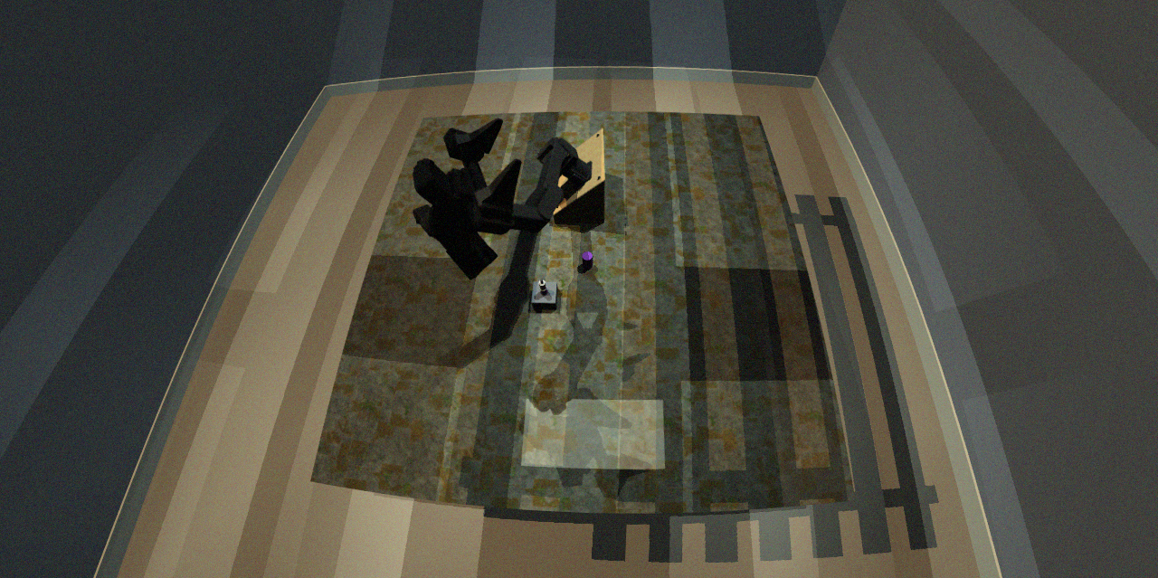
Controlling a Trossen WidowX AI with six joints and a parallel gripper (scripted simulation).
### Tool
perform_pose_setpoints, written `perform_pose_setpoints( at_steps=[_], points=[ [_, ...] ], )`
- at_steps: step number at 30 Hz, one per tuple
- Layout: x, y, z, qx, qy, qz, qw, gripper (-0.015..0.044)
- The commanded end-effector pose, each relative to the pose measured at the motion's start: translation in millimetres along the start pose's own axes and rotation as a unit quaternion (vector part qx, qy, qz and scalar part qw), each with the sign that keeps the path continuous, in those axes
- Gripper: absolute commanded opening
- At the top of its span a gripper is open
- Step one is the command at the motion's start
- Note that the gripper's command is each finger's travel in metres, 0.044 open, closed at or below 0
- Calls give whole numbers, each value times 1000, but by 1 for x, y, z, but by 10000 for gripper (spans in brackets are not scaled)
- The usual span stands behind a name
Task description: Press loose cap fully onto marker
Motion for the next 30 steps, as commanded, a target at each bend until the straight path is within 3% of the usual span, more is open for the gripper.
perform_pose_setpoints(
  at_steps=[1, 6, 20, 23, 30],
  points=[
    [-1, 1, -1, 4, -1, 0, 1000, 374],
    [-32, 42, -29, 70, -22, -24, 997, 242],
    [-98, 187, -89, 154, -95, -144, 973, 240],
    [-89, 199, -100, 171, -129, -131, 968, 240],
    [-95, 307, -119, 178, -173, -243, 938, 240]
  ],
)
Point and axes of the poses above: the point midway between the two fingers, 35 mm back from their tips, its own x axis back along the fingers, its own y axis across the jaws, z = x × y, the point moved 5 cm from there along x, back along the fingers, and after that the axes turned 10 degrees about x, right-handed, at the moved point
